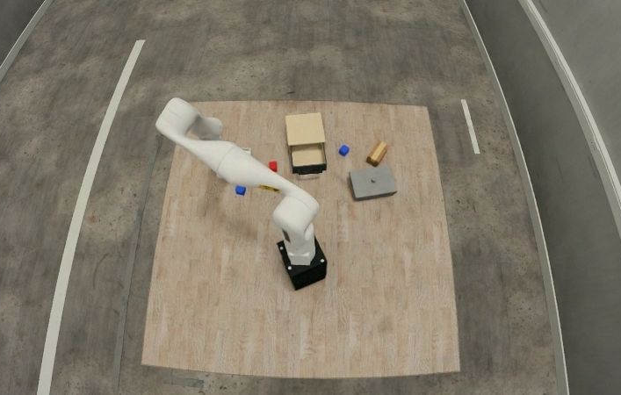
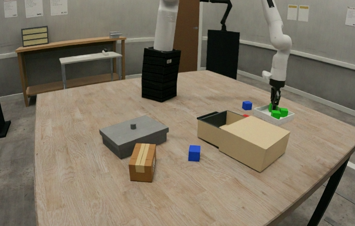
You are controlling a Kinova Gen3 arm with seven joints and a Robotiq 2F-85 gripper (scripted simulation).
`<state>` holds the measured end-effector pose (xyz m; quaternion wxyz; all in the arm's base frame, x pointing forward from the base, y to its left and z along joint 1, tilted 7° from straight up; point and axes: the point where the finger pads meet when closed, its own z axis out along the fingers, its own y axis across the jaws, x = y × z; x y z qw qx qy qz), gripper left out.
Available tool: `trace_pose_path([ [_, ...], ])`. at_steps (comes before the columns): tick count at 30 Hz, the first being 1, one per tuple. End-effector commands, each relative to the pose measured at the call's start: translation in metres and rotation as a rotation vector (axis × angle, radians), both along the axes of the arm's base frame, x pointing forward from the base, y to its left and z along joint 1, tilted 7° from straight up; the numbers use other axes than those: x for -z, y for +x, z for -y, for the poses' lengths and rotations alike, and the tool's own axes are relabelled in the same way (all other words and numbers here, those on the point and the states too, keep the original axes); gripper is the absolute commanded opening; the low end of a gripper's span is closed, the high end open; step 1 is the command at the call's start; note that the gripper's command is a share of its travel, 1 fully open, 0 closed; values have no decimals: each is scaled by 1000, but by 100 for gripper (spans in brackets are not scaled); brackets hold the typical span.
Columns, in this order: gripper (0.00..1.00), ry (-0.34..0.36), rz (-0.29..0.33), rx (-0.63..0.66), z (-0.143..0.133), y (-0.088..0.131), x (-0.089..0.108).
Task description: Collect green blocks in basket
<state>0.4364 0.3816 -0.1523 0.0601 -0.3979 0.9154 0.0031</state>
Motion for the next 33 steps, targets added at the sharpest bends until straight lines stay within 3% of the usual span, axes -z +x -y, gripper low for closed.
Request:
trace_pose_path([
  [1,10,2,1,0,-1,1,-1],
  [9,10,2,1,0,-1,1,-1],
  [10,59,2,1,0,-1,1,-1],
  [33,59,2,1,0,-1,1,-1],
])
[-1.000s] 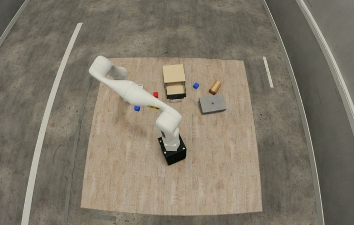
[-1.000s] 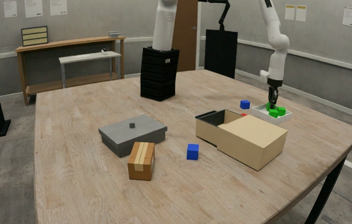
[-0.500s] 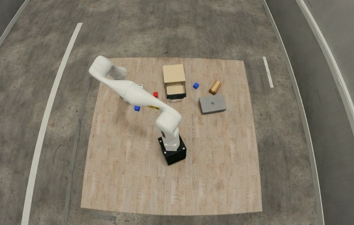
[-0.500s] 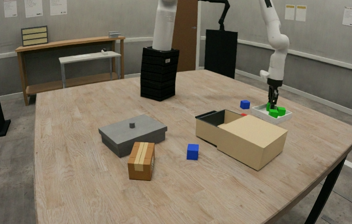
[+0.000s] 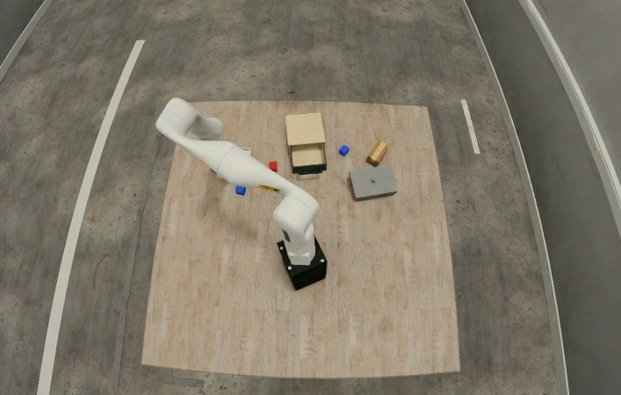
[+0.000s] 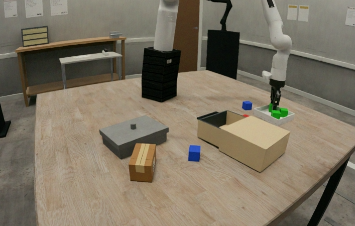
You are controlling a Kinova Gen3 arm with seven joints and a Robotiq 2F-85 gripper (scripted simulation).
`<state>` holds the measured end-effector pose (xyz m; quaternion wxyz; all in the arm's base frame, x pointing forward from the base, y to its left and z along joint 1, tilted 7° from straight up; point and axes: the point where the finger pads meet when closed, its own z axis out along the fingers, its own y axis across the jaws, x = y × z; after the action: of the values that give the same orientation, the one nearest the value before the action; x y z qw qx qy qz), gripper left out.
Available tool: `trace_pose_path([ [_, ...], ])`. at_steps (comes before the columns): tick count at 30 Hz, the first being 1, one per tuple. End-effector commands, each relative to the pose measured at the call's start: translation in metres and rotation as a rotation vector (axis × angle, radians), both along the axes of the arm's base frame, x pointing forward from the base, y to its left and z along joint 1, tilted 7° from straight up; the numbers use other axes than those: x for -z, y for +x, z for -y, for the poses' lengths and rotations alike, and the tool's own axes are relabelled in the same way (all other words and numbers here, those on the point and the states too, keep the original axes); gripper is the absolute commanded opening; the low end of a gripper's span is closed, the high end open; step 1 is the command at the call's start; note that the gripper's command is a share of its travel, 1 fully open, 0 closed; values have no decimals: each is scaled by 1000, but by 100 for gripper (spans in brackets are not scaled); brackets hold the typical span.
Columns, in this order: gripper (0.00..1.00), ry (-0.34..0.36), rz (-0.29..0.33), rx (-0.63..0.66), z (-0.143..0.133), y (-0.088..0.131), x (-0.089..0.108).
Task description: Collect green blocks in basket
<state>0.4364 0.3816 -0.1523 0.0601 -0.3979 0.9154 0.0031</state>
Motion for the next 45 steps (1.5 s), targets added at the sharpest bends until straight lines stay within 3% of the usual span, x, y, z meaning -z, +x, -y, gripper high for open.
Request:
trace_pose_path([
  [1,59,2,1,0,-1,1,-1],
  [24,59,2,1,0,0,0,-10],
  [45,59,2,1,0,4,-8,-82],
])
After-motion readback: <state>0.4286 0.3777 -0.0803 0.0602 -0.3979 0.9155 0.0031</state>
